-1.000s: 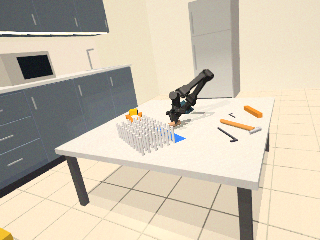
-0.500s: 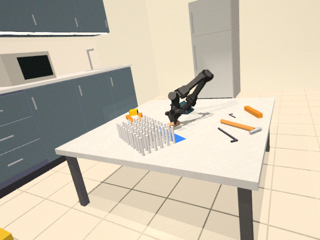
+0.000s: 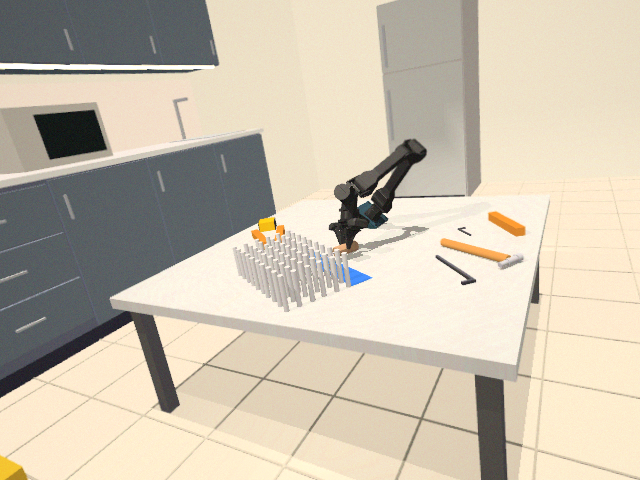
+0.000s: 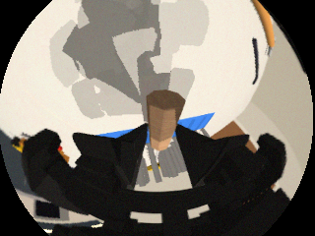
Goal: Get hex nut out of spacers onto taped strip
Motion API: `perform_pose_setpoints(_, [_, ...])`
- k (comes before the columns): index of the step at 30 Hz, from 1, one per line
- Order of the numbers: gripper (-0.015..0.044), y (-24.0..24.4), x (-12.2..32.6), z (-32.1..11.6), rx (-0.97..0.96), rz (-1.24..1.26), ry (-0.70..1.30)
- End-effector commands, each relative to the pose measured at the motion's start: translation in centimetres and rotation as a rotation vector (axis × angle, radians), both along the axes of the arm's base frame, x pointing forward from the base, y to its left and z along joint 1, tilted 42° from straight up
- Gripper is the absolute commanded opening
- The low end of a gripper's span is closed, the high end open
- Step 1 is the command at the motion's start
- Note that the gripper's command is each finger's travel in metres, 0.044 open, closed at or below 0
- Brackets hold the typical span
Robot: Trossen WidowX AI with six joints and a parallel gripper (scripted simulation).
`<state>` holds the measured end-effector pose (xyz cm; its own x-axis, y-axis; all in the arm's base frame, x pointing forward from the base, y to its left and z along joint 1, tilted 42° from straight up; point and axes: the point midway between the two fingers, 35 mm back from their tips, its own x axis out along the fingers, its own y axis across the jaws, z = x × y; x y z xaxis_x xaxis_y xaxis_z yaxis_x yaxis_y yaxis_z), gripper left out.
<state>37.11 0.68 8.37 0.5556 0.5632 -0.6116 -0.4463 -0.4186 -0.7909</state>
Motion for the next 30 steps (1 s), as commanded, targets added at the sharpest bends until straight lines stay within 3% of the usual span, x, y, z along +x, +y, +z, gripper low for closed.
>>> perform_pose_setpoints(1, [0.0, -0.2, 0.2, 0.0, -0.003, 0.002, -0.009])
perform_pose_setpoints(30, [0.0, -1.1, 1.7, -0.5, -0.004, 0.003, -0.011])
